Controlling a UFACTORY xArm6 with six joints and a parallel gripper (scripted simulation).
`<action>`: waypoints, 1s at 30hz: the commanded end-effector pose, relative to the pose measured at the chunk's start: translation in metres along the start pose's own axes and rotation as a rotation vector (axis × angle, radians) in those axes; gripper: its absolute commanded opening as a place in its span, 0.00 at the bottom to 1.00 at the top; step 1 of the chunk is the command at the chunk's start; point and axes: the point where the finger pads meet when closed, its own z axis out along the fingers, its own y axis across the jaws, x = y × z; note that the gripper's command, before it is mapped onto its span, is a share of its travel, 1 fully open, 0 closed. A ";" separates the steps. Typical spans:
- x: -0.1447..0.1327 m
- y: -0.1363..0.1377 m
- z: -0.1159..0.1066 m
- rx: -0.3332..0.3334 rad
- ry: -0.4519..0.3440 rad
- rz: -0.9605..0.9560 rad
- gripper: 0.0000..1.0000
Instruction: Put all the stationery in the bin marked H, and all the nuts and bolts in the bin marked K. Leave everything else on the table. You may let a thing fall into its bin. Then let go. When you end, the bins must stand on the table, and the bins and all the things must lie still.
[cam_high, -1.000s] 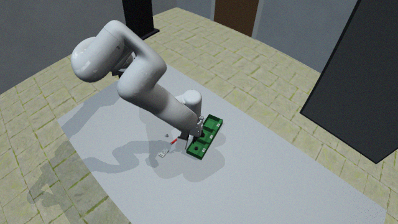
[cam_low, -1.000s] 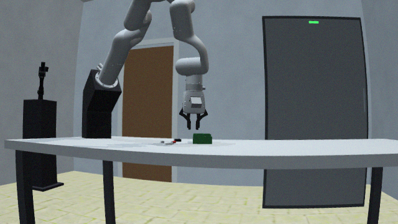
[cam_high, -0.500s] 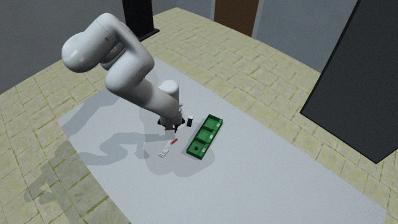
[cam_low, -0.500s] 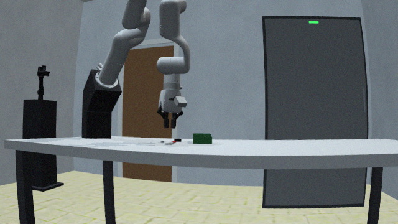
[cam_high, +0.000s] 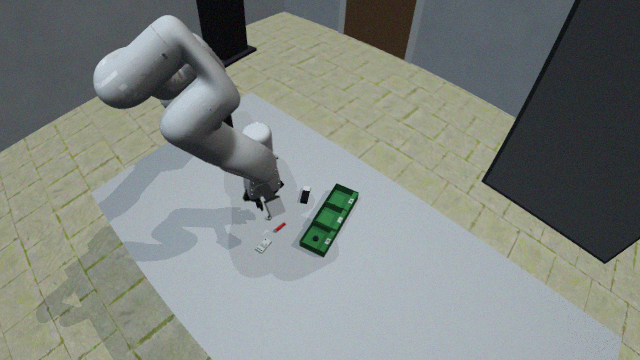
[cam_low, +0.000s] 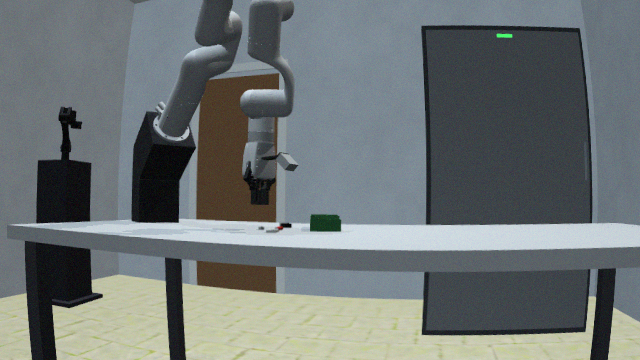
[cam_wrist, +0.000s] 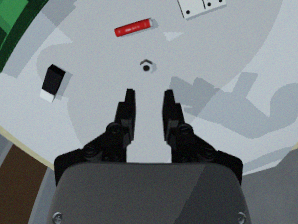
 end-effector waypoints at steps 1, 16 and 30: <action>0.002 -0.001 0.000 0.008 -0.006 -0.096 0.30; 0.004 -0.004 0.000 0.008 -0.006 -0.096 0.30; 0.004 -0.004 0.000 0.008 -0.006 -0.096 0.30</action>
